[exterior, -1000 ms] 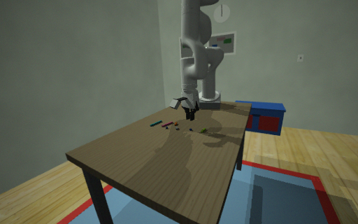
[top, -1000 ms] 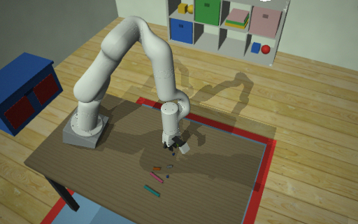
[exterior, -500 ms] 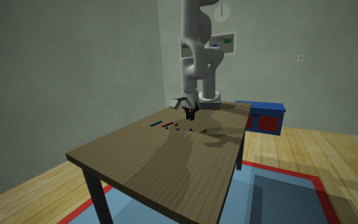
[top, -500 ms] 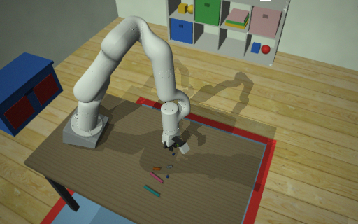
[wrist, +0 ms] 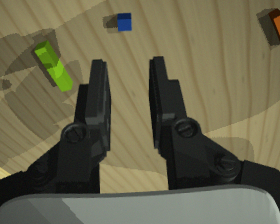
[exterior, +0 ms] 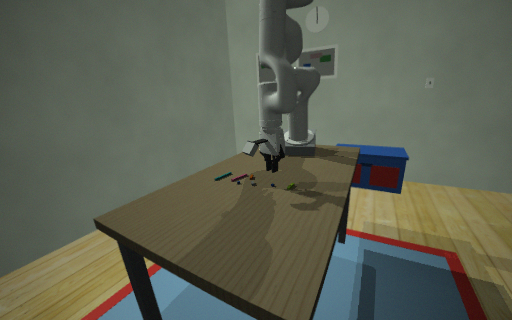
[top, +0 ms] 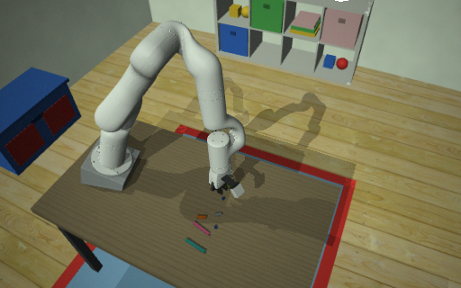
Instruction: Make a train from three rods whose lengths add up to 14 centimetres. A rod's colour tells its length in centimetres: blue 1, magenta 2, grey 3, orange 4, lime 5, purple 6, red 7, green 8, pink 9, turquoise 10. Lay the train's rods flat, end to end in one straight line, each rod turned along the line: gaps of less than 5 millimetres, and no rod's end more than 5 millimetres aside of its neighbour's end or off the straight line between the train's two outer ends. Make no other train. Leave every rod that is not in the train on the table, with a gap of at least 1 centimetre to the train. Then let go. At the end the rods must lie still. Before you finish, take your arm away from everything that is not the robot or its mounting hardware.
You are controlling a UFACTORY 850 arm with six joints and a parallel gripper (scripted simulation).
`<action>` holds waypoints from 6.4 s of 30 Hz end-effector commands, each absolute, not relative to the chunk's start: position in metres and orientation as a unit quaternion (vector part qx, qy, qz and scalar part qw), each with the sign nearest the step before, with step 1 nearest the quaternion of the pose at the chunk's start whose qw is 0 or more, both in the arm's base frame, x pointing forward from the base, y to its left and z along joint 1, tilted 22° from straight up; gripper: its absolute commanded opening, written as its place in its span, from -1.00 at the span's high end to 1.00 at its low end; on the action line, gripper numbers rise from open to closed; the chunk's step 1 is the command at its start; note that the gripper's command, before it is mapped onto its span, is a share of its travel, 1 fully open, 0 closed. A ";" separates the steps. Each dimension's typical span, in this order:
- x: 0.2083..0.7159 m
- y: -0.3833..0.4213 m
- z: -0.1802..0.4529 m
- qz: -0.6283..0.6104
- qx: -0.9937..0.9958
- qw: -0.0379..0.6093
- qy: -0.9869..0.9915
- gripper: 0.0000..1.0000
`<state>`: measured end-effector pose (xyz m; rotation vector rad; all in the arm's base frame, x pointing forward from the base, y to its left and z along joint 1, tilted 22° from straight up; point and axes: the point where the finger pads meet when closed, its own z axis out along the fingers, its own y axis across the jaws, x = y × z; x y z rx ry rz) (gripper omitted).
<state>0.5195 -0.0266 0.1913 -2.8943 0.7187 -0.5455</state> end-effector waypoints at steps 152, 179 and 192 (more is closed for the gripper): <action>0.541 -0.025 0.146 -0.180 -0.953 0.054 0.237 0.51; 0.546 -0.024 0.133 -0.180 -0.953 0.054 0.237 0.51; 0.546 -0.024 0.133 -0.180 -0.953 0.054 0.237 0.51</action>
